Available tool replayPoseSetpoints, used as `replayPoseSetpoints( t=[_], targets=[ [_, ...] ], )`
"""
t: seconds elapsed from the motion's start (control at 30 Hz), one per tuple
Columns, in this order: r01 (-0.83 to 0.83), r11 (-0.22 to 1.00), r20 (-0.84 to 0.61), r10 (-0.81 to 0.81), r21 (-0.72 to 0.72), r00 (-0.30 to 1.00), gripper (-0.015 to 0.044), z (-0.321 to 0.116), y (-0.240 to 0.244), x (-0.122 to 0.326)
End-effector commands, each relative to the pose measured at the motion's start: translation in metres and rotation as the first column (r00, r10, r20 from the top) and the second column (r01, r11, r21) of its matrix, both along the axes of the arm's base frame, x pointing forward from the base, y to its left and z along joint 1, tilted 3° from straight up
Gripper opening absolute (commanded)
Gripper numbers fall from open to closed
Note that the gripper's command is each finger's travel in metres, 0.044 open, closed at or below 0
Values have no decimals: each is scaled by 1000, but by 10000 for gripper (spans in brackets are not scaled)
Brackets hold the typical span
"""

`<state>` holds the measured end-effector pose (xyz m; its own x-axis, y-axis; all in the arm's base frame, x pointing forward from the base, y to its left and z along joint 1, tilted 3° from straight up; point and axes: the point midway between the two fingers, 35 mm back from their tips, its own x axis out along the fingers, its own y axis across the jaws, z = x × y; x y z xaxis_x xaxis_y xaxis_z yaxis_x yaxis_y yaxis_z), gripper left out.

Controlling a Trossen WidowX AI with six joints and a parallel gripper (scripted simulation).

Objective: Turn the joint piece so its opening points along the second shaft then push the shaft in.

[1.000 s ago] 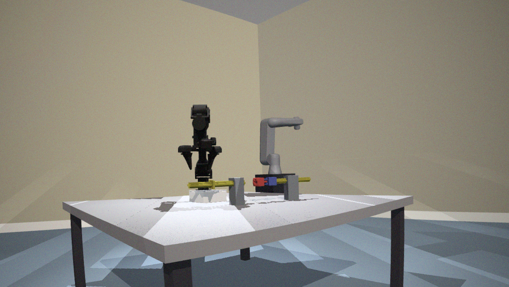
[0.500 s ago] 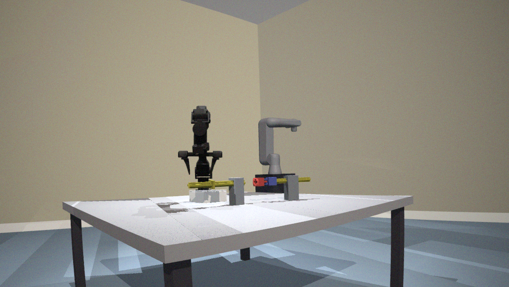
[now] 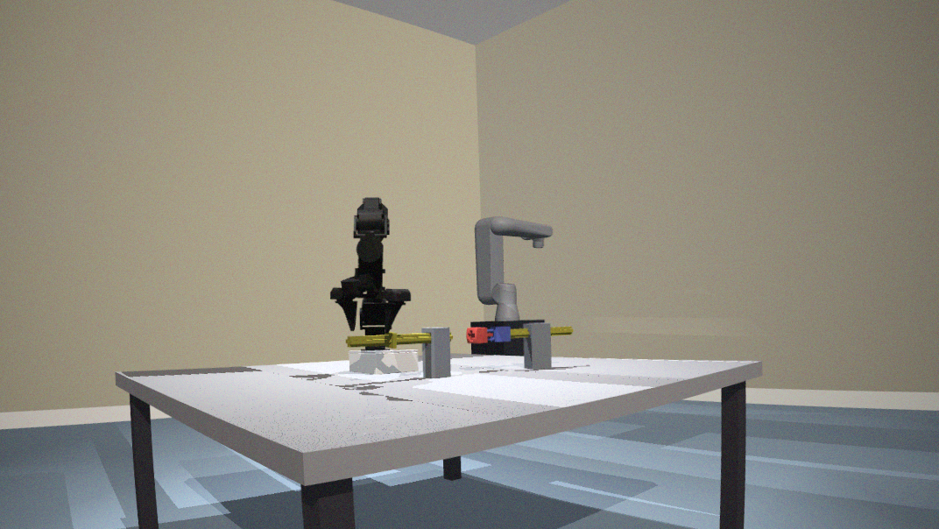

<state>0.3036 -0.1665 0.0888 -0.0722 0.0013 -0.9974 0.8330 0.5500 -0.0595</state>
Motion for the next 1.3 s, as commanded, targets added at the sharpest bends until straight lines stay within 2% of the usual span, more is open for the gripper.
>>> replayPoseSetpoints(
  t=[0.0, 0.37, 1.2, 1.27],
  targets=[
    [121, 993, -19, -121, -9, 992, 440, -9, 1, -2],
    [453, 890, -29, -455, -51, 890, 440, -25, 1, -3],
    [458, 887, -30, -460, -51, 887, 440, -53, 2, -6],
    [458, 887, -30, -460, -51, 887, 387, -53, 2, -6]
  ],
)
